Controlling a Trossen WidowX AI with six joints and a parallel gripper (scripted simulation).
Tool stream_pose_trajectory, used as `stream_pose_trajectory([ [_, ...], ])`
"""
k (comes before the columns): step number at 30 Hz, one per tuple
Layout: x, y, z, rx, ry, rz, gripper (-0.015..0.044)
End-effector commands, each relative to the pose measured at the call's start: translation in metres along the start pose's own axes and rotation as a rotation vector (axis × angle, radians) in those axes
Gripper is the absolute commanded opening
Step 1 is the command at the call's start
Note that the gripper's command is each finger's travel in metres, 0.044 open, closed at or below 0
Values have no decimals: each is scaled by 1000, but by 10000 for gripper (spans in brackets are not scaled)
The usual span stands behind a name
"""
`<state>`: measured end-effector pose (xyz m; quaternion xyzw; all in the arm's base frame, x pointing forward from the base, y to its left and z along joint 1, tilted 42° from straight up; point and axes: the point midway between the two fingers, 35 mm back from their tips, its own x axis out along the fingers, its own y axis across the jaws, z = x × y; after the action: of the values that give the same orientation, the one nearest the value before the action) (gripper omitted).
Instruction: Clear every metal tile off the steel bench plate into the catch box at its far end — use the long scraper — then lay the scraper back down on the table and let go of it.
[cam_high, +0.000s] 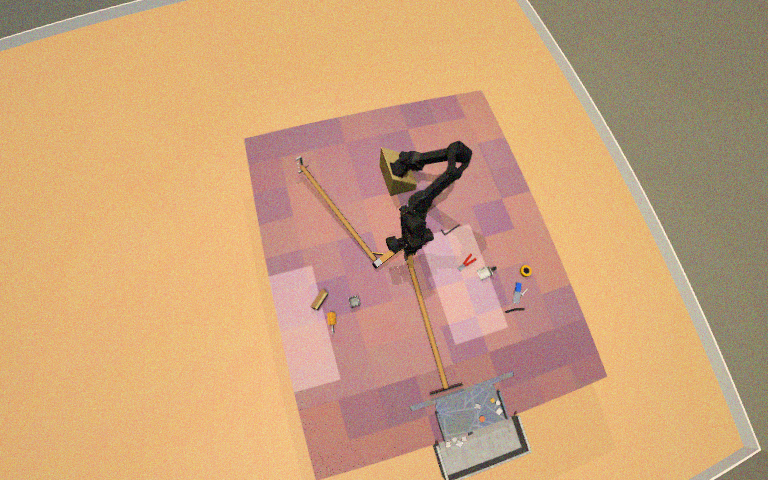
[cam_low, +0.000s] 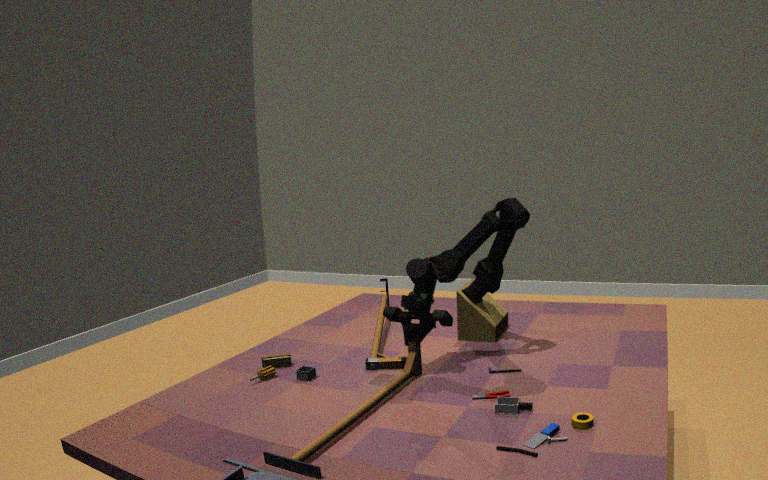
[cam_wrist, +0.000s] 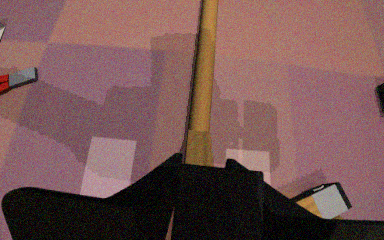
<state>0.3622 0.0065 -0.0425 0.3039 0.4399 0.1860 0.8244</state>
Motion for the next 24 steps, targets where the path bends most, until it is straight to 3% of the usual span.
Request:
stream_pose_trajectory([
  [1, -7, 3, -2, -14, -17, 1, 0],
  [8, -13, 7, -11, -14, -18, 2, 0],
  [24, -13, 3, -9, 0, -3, -1, 420],
])
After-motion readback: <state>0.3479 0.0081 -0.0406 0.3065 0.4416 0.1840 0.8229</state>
